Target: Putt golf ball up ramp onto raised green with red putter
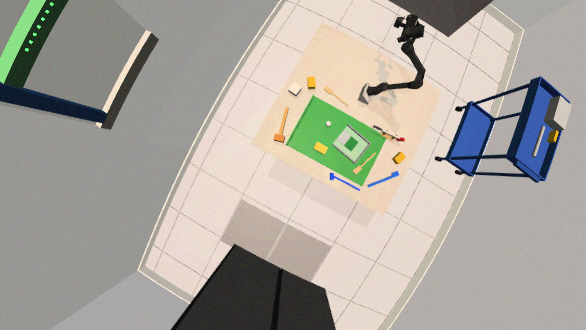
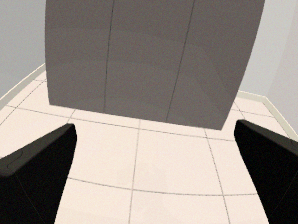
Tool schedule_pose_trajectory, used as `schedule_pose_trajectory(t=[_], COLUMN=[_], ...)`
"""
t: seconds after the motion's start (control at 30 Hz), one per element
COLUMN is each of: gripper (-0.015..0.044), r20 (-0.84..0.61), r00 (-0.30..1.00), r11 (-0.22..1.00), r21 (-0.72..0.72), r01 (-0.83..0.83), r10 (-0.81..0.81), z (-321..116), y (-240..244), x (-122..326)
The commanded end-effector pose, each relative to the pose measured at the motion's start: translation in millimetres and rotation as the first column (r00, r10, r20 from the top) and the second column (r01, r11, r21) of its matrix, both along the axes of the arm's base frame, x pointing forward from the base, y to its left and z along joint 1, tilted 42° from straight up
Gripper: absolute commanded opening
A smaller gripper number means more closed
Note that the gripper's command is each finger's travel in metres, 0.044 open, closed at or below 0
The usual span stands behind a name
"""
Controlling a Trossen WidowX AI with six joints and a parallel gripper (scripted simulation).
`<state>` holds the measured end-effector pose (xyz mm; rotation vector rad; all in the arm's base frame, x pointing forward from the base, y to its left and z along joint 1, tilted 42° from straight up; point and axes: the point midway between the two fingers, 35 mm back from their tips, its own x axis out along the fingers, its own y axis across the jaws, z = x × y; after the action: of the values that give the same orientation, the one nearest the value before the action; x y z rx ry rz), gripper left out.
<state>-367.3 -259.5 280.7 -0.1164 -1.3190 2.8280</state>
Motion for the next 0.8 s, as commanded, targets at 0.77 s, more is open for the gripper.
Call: schedule_pose_trajectory(t=[0.77], gripper=[0.044], r20=[0.528], r00=[0.222], r11=[0.024], r21=[0.355], r01=[-0.935], r10=[0.82], z=[-98], y=[-184], x=[346])
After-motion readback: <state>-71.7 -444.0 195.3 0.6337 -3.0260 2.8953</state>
